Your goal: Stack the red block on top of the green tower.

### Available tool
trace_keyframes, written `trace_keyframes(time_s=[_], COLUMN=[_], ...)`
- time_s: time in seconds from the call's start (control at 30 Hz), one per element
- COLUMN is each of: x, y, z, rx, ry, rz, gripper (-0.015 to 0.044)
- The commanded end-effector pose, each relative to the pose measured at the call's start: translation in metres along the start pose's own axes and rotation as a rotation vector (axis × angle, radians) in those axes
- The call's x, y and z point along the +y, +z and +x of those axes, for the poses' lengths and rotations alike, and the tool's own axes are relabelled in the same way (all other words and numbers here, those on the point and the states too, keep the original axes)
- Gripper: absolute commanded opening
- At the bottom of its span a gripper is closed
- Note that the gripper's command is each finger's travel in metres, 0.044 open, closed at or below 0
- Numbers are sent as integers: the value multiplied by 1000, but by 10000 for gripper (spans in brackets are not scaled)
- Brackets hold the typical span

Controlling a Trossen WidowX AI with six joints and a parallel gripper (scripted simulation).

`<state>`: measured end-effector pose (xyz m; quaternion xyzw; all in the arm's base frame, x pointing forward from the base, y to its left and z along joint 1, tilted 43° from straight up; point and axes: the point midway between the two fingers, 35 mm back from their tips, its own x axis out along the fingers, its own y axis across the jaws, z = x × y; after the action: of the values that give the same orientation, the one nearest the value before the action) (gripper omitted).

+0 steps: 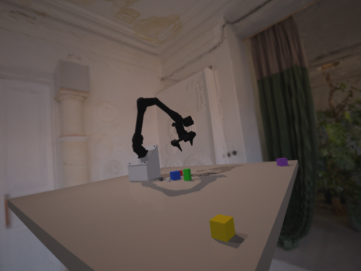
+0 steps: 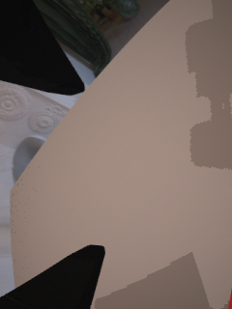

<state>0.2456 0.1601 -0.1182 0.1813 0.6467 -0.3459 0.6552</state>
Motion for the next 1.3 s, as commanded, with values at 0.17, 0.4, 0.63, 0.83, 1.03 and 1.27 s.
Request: trace_keyframes(time_s=[0.17,0.4,0.63,0.83,1.03,1.27], x=[-100,-109,-123,-128,-130,-134], y=[61,70,83,88,90,95], z=[24,20,50,59,65,75], rx=[-342,-368,-369,-370,-370,-370], ry=[-341,-367,-367,-368,-368,-368], rz=[55,53,53,54,53,53], gripper=[440,440,440,440,440,440])
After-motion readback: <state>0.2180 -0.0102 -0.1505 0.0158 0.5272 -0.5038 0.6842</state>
